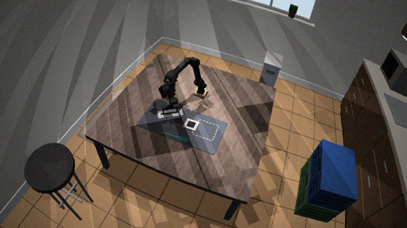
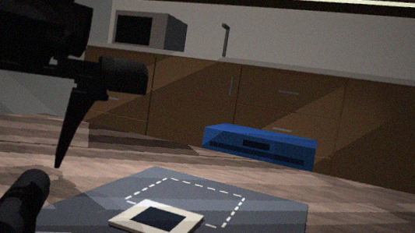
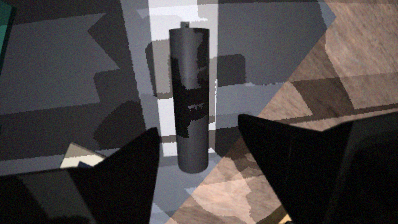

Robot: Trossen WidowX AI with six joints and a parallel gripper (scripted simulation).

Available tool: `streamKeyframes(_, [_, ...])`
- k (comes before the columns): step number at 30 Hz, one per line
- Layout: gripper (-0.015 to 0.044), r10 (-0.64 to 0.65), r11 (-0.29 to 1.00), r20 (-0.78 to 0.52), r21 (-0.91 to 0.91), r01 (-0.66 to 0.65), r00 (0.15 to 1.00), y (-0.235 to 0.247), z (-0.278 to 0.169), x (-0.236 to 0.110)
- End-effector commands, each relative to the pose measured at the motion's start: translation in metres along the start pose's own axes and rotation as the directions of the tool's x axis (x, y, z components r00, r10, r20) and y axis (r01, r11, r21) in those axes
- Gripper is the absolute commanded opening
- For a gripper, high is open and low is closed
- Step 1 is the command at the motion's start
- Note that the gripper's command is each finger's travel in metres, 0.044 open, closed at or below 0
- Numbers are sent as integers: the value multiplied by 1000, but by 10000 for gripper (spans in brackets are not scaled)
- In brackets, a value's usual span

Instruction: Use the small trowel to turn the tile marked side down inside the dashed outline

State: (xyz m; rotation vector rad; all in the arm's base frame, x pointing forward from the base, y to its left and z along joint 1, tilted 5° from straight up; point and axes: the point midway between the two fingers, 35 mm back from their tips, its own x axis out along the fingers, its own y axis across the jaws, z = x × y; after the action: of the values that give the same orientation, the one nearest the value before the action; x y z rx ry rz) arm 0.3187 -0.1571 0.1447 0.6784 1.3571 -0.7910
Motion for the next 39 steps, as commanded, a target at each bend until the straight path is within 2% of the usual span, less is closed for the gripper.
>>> streamKeyframes(1, [270,-2,989,-2,-146,1,1000,0,0,0])
streamKeyframes(9, [270,-2,911,-2,-412,1,1000,0,0,0])
streamKeyframes(18, [270,-2,740,-2,-672,0,1000,0,1,0])
streamKeyframes(29, [270,-1,437,-2,-900,-1,1000,1,1,0])
streamKeyframes(39, [270,-1,105,-2,-995,-2,1000,1,2,0])
